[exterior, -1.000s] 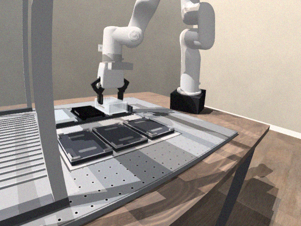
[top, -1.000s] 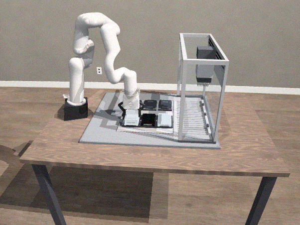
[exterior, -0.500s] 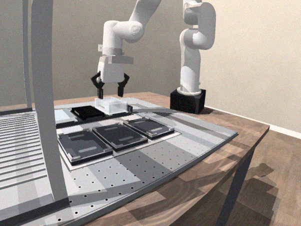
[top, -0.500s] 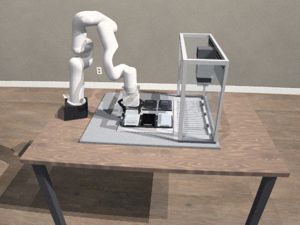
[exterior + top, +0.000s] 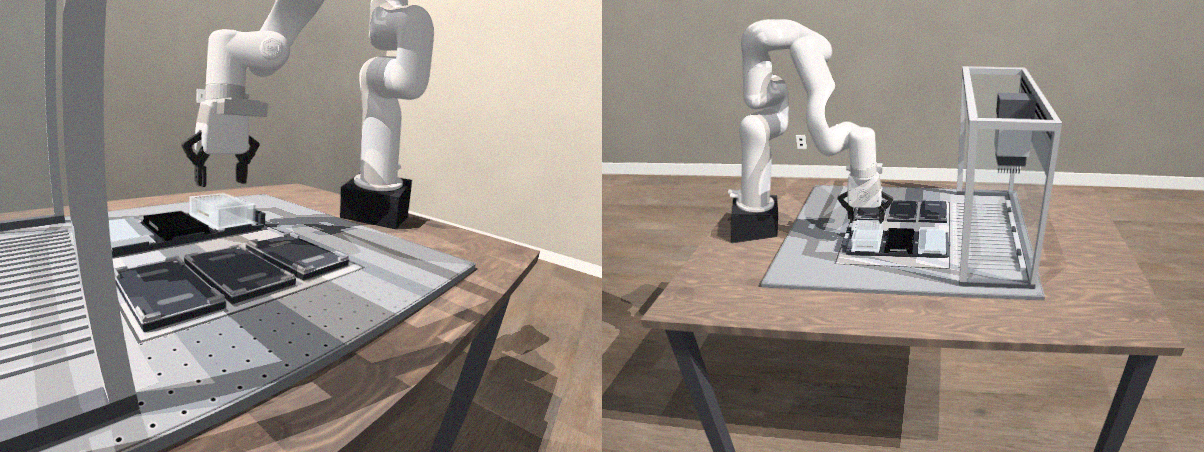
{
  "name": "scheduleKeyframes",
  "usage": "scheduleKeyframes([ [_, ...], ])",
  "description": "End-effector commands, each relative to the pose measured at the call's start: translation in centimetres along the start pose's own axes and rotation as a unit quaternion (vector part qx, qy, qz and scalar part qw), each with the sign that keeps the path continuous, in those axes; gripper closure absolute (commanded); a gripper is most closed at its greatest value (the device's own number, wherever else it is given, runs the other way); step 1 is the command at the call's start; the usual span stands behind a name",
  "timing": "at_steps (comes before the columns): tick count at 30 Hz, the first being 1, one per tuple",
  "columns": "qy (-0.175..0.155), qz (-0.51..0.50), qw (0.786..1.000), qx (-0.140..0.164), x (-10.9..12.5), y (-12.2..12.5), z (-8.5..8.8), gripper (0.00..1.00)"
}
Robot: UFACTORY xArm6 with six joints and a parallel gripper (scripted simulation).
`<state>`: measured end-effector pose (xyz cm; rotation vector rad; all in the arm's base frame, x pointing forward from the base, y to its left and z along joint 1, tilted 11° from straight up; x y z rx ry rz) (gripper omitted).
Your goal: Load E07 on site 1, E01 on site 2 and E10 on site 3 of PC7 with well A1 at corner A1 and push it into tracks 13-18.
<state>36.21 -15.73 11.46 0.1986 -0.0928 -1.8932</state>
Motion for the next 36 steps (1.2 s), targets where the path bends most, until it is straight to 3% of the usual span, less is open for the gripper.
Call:
scheduleKeyframes([
  [1,0.000,0.000,1.000,0.001,0.0,0.1,0.9,0.00],
  [36,0.000,0.000,1.000,0.001,0.0,0.1,6.1,0.00],
])
Point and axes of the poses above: the point where the finger pads meet when closed, its own z axis back along the fingers, its own y axis across the jaws, x = y × z, the point moved 4 cm from there along z, back along the fingers, and after that the axes turned 11 degrees about -z, right-handed, at the moved point
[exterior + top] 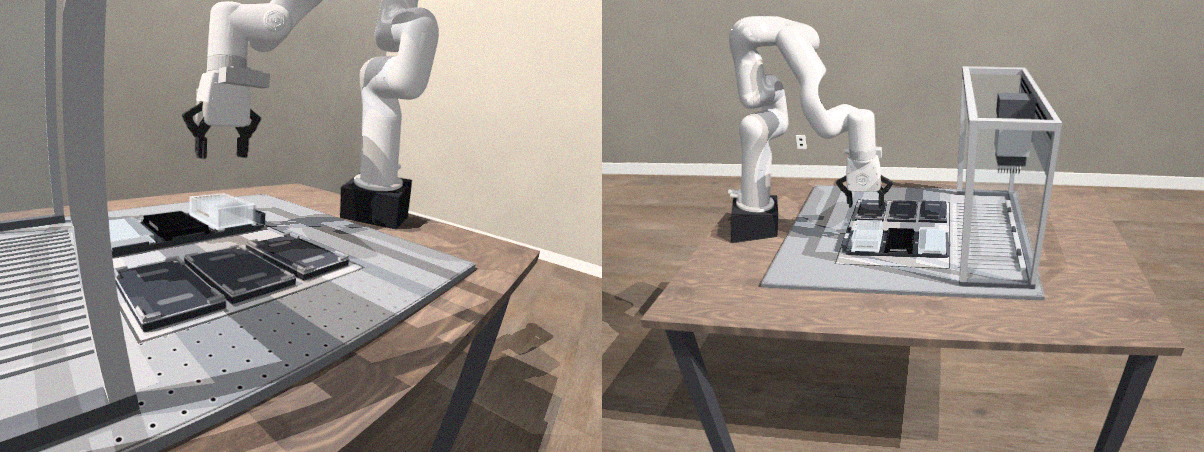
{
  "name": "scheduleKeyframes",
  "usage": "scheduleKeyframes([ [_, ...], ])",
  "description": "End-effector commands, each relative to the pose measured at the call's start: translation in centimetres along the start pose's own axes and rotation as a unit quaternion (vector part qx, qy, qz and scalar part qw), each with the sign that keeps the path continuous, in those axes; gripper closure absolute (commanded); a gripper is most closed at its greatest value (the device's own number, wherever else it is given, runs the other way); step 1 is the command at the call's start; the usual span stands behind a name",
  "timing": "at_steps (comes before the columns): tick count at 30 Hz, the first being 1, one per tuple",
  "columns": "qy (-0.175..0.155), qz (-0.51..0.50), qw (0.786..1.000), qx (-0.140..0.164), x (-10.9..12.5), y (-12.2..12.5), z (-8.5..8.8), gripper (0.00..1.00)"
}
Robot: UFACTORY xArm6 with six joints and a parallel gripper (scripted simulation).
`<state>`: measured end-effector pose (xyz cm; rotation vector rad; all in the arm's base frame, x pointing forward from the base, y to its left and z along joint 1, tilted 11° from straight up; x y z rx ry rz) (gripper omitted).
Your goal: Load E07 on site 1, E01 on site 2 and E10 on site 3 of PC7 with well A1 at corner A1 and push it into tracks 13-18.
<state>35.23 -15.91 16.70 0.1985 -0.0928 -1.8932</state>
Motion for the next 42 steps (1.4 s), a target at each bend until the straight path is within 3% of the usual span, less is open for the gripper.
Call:
scheduleKeyframes([
  [1,0.000,0.000,1.000,0.002,0.0,0.1,0.9,0.00],
  [12,0.000,0.000,1.000,0.002,0.0,0.1,2.4,0.00],
  [26,0.000,0.000,1.000,0.002,0.0,0.1,2.4,0.00],
  [42,0.000,-0.010,1.000,0.002,-5.6,3.9,0.4,0.00],
])
Point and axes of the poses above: the point where the finger pads meet when closed, its own z axis back along the fingers, its own y axis across the jaws, x = y × z, the point moved 4 cm from there along z, back along the fingers, and after that the axes turned 11 degrees about -z, right-handed, at the moved point
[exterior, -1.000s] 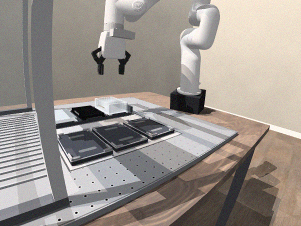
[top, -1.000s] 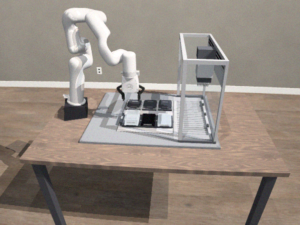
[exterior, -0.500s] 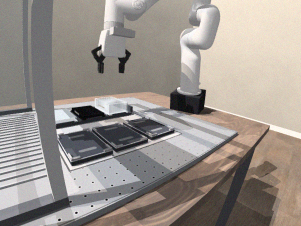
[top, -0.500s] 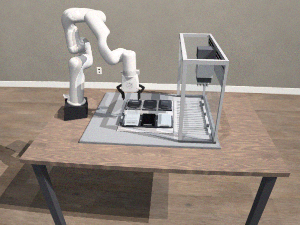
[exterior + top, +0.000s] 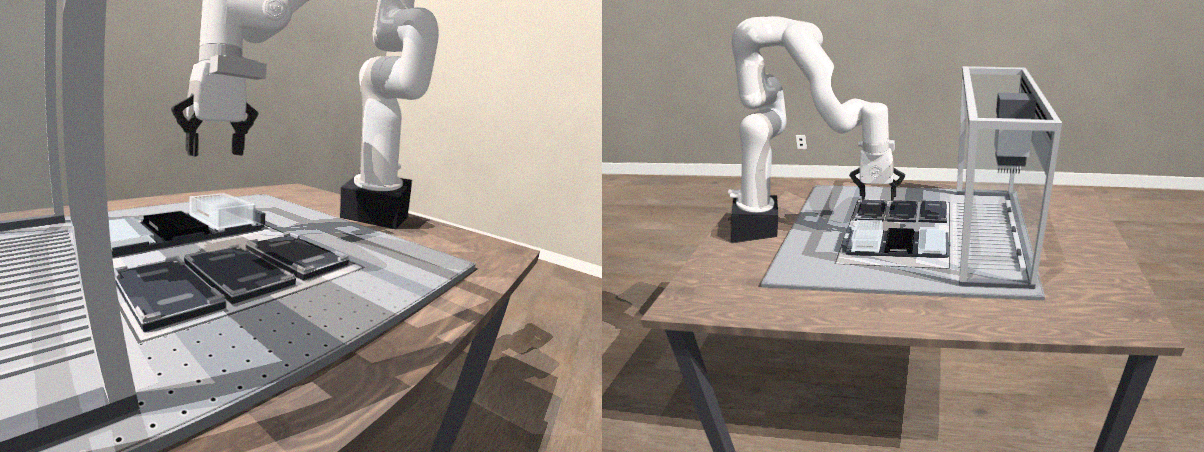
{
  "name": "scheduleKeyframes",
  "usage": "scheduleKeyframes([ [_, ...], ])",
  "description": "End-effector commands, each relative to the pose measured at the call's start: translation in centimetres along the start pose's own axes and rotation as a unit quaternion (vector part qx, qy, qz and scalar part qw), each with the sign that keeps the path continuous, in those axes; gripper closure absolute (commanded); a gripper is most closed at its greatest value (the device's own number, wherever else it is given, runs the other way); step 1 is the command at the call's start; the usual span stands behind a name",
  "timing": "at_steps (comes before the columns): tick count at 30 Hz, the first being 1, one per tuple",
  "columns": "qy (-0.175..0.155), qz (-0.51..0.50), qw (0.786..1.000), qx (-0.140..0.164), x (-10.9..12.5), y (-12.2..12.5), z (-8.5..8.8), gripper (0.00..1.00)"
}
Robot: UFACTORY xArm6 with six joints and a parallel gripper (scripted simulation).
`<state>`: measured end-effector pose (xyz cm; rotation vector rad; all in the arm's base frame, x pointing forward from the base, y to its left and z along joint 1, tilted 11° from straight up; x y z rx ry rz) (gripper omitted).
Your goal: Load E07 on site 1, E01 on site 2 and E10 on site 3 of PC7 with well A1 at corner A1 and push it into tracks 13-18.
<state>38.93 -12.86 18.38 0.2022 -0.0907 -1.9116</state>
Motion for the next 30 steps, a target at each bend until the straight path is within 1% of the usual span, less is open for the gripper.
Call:
scheduleKeyframes([
  [1,-0.001,0.000,1.000,0.001,-1.8,1.4,-0.6,0.00],
  [10,-0.001,0.000,1.000,0.001,-5.5,3.7,-1.8,0.00],
  [12,-0.001,0.000,1.000,0.001,-5.5,3.7,-1.8,0.00],
  [18,-0.001,0.000,1.000,0.001,-7.8,5.2,-2.6,0.00],
  [30,-0.001,0.000,1.000,0.001,-7.8,5.2,-2.6,0.00],
])
Point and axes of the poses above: the point where the finger pads meet when closed, its own z axis back along the fingers, its own y axis across the jaws, x = y × z, the point moved 4 cm from there along z, back along the fingers, and after that the axes turned 11 degrees about -z, right-handed, at the moved point
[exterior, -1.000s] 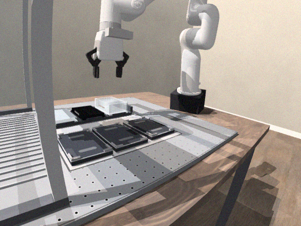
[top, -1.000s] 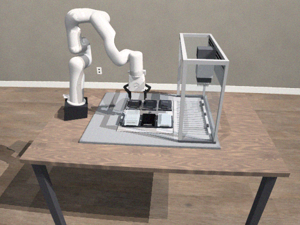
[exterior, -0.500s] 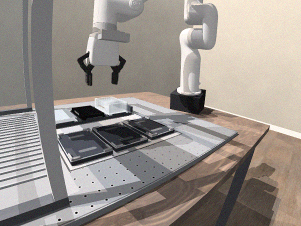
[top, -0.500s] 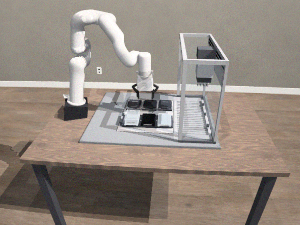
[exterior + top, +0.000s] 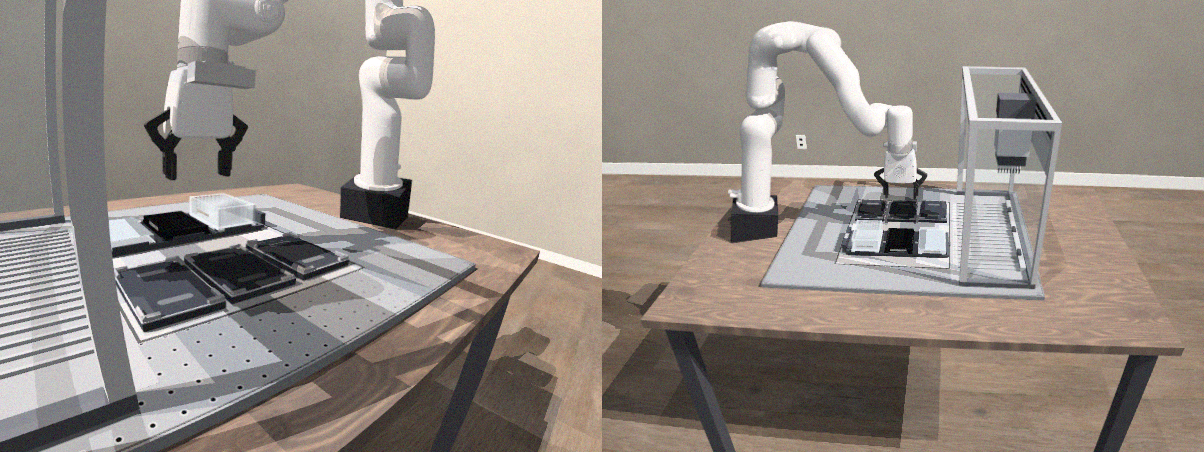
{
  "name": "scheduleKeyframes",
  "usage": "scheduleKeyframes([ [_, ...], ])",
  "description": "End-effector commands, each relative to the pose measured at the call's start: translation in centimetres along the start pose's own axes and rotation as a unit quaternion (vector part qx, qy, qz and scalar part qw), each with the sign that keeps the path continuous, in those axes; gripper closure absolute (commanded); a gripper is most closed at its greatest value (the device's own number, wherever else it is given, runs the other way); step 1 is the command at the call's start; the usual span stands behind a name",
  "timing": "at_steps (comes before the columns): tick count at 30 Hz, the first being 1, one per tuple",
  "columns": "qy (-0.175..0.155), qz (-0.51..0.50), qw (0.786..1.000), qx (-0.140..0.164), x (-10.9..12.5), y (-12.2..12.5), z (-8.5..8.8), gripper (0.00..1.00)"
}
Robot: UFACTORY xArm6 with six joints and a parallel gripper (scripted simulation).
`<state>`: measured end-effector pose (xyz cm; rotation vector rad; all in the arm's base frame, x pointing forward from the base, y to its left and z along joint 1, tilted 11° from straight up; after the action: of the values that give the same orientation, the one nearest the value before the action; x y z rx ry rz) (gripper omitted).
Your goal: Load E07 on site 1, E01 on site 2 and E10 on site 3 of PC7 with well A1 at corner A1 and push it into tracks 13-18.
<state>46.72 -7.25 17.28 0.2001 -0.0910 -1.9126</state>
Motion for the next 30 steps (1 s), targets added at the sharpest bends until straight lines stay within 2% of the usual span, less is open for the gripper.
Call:
scheduleKeyframes([
  [1,0.000,0.000,1.000,0.002,-0.1,0.1,0.1,0.00],
  [6,0.000,0.000,1.000,0.002,-0.1,0.1,0.1,0.00],
  [30,0.000,0.000,1.000,0.002,-0.1,0.1,-3.6,0.00],
])
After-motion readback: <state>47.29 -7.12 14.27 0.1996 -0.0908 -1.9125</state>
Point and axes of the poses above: the point where the finger pads meet when closed, its own z axis back along the fingers, its own y axis across the jaws, x = y × z, the point moved 4 cm from there along z, back along the fingers, and after that the axes turned 11 degrees about -z, right-handed, at the moved point
